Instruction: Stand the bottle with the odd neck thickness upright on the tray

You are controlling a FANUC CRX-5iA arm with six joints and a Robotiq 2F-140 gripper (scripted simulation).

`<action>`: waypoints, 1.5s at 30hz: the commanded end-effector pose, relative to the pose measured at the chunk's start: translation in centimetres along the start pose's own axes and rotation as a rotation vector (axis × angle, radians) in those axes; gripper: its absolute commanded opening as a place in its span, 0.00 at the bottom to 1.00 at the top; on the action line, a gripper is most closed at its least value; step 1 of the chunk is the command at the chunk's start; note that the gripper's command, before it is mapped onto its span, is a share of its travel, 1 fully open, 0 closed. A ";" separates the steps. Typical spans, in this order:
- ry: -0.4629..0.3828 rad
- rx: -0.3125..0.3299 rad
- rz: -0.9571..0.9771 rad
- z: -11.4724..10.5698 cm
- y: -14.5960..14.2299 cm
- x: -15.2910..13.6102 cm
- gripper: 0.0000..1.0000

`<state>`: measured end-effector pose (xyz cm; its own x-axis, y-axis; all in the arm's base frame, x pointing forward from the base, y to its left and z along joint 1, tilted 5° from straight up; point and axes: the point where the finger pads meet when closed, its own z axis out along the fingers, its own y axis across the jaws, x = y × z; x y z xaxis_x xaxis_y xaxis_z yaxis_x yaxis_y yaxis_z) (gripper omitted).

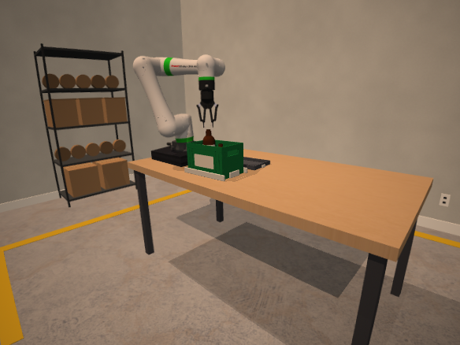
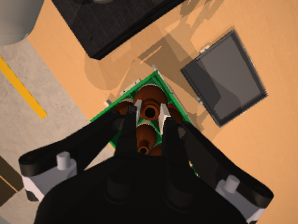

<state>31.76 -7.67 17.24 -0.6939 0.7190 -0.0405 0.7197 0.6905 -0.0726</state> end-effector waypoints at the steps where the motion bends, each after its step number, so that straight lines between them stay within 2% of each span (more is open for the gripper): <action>1: -0.001 -0.001 0.000 -0.1 0.0 0.0 0.10; 18: -0.001 -0.001 0.000 -0.5 0.0 0.0 0.10; 45: -0.001 -0.001 0.000 -3.3 0.0 0.0 0.10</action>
<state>31.82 -7.44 20.19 -0.6939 0.7189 -0.0406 0.7197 0.6905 -0.0725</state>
